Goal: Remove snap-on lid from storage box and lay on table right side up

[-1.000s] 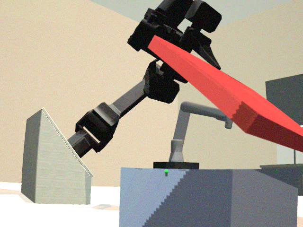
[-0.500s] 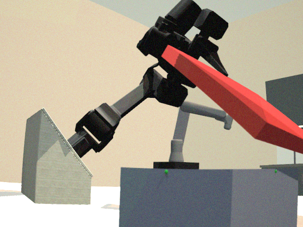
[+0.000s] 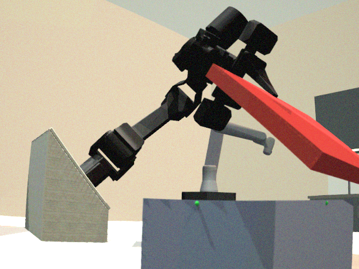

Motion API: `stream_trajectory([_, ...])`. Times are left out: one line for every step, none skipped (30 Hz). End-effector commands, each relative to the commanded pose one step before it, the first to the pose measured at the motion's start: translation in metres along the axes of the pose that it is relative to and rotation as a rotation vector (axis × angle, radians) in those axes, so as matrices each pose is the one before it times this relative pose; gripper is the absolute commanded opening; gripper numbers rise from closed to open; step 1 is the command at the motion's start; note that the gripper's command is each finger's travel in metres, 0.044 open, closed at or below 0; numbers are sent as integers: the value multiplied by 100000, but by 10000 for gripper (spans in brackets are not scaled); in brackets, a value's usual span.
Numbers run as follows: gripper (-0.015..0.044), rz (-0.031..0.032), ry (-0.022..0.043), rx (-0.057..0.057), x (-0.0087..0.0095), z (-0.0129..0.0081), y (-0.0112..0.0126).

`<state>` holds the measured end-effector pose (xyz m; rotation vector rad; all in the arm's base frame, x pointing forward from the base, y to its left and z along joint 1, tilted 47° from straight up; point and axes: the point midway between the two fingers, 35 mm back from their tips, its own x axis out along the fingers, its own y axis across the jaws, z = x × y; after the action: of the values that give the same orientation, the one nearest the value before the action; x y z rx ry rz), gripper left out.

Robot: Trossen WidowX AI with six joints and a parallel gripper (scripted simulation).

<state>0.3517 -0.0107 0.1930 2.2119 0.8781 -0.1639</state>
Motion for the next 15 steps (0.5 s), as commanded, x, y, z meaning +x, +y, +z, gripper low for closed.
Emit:
stream_trajectory([0,1196,-564,-383,-298,-796,223])
stream_trajectory([0,-1,4,7,-18,-199,-15])
stream_trajectory([0,-1,4,7,-18,-199,-15])
stream_trajectory([0,0,4,7,-18,-199,-15])
stream_trajectory([0,0,4,7,-18,-199,-15])
stream_trajectory([0,0,4,7,-18,-199,-15])
stream_trajectory([0,0,4,7,-18,-199,-15])
stream_trajectory([0,0,4,7,-18,-199,-15])
stream_trajectory([0,0,4,6,-18,-199,-15])
stream_trajectory([0,0,4,6,-18,-199,-15])
stream_trajectory([0,0,4,6,-18,-199,-15])
stream_trajectory([0,0,4,6,-18,-199,-15])
stream_trajectory([0,0,4,6,-18,-199,-15])
stream_trajectory([0,0,4,6,-18,-199,-15])
stream_trajectory([0,0,4,6,-18,-199,-15])
